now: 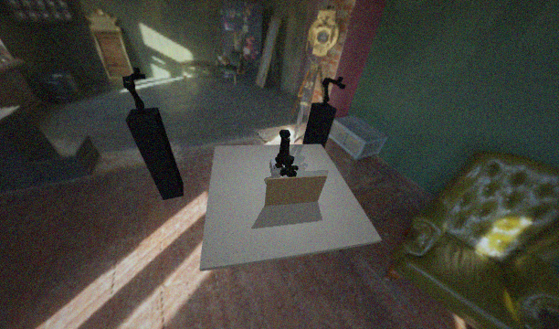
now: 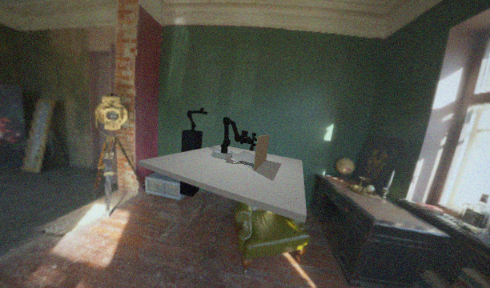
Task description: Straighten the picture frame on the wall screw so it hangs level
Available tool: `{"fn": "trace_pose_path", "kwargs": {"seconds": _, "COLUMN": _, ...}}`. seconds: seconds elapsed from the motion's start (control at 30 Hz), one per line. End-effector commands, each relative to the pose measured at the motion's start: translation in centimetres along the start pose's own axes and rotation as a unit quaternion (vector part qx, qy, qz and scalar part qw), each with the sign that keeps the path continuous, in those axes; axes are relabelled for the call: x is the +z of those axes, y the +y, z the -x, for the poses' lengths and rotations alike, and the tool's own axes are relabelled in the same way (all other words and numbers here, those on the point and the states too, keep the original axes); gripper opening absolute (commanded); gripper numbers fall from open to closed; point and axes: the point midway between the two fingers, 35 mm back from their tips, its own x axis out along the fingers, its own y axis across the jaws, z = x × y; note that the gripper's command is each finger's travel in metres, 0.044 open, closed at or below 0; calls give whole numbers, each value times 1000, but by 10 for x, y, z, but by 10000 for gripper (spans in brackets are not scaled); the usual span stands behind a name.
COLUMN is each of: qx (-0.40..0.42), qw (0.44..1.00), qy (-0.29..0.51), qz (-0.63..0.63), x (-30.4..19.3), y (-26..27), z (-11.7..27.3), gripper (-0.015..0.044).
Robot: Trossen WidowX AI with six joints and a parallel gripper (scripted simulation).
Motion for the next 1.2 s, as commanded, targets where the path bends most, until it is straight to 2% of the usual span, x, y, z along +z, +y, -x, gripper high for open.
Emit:
{"fn": "trace_pose_path", "kwargs": {"seconds": 0.0, "qx": 4, "qw": 1000, "qy": 1, "qz": -2, "x": 0, "y": 0, "z": 0, "gripper": 0}}
{"fn": "trace_pose_path", "kwargs": {"seconds": 1.17, "qx": 1, "qw": 1000, "qy": 1, "qz": -3, "x": 0, "y": -6, "z": 0, "gripper": 0}}
